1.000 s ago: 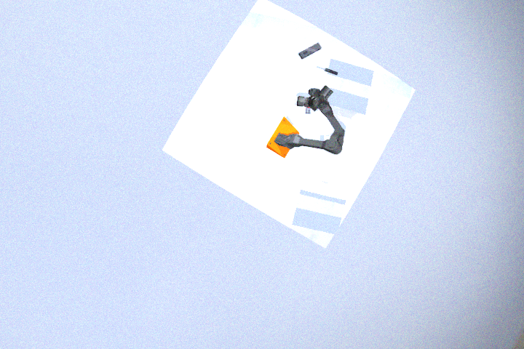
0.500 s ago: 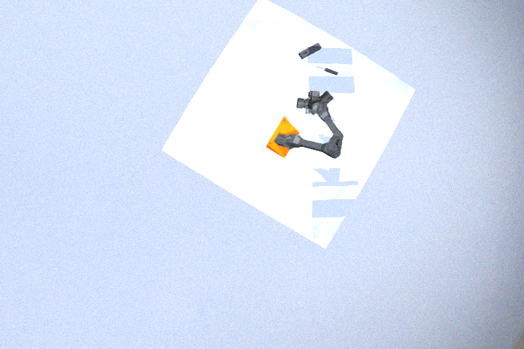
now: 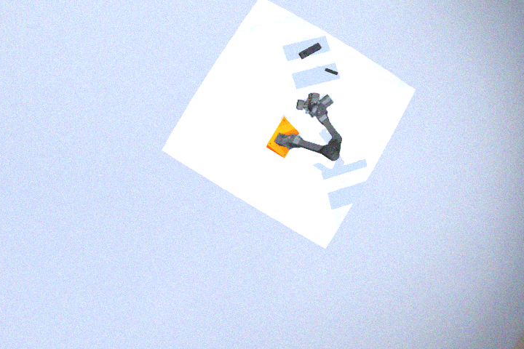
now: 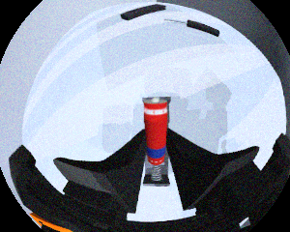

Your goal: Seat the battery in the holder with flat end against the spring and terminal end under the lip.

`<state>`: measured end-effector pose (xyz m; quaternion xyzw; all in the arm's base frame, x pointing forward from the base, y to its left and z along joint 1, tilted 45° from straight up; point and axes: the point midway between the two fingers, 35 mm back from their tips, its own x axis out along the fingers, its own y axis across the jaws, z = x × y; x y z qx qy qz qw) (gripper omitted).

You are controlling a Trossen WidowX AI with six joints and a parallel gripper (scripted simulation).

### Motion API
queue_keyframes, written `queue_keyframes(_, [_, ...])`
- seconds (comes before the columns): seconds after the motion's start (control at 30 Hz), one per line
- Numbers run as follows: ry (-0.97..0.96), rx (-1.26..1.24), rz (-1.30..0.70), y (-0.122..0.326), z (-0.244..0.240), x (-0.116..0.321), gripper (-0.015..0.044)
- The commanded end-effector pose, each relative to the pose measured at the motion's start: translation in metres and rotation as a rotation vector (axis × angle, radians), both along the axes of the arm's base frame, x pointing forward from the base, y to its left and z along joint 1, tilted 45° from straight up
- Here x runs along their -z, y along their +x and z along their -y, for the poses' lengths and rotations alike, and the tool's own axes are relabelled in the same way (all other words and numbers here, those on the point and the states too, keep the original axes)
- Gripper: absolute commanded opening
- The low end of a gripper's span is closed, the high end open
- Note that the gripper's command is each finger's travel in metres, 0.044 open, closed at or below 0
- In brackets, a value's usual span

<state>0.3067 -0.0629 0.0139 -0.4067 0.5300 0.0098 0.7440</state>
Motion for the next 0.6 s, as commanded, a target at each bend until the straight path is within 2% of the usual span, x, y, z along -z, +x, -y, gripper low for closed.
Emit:
queue_keyframes(0.0, [0.003,-0.004,0.007,-0.002,0.001,-0.002,0.0063])
queue_keyframes(0.57, [0.005,-0.004,0.004,-0.016,0.007,-0.005,0.0063])
